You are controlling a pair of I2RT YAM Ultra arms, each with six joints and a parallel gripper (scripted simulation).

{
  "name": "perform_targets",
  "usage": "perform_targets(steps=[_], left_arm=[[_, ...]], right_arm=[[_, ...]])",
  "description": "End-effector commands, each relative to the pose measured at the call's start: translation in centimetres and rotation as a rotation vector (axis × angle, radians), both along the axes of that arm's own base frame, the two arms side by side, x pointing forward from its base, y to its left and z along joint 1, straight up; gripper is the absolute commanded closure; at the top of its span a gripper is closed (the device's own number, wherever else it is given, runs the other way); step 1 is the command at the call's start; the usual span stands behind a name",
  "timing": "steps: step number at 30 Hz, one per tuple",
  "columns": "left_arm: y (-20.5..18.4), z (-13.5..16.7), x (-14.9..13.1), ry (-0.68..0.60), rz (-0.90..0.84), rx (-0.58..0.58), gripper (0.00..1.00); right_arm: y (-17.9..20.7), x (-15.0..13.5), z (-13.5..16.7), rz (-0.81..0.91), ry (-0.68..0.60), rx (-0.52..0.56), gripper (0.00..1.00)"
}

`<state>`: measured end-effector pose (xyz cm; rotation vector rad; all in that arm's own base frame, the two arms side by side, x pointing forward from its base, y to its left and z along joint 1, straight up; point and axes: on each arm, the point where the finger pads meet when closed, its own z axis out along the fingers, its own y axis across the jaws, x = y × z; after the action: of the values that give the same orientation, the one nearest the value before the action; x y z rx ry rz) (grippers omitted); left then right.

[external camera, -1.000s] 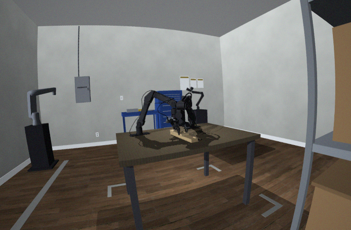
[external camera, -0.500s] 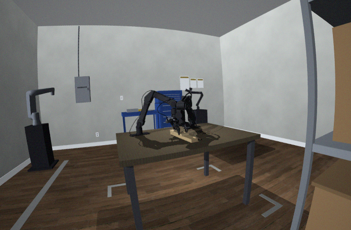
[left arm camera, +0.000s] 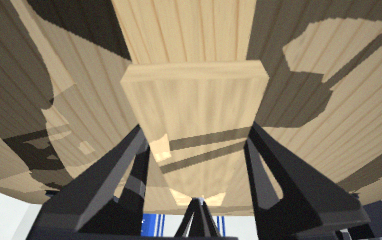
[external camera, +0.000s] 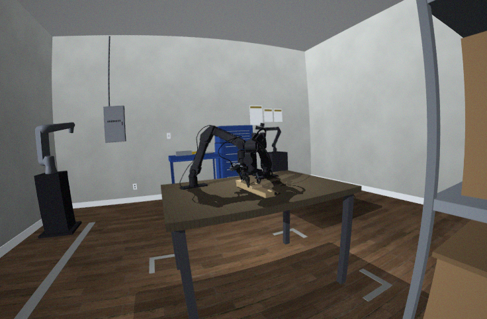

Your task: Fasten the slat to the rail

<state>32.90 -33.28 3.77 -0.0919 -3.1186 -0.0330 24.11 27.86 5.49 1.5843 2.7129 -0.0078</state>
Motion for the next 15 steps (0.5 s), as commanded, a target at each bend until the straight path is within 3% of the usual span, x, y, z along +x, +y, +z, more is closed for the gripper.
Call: perform_targets(steps=[1,5,7,15], left_arm=[[-0.14,0.55,0.13,-0.01,0.0,-0.01,0.28],[-0.14,0.55,0.13,-0.01,0.0,-0.01,0.28],[-0.14,0.55,0.13,-0.01,0.0,-0.01,0.28],[-0.14,0.55,0.13,-0.01,0.0,-0.01,0.28]], right_arm=[[0.1,0.16,0.26,-0.009,-0.01,0.013,0.88],[0.1,0.16,0.2,-0.01,-0.01,0.013,0.88],[0.16,0.14,0.39,0.0,-0.009,0.01,0.66],[0.16,0.14,0.39,0.0,-0.009,0.01,0.66]])
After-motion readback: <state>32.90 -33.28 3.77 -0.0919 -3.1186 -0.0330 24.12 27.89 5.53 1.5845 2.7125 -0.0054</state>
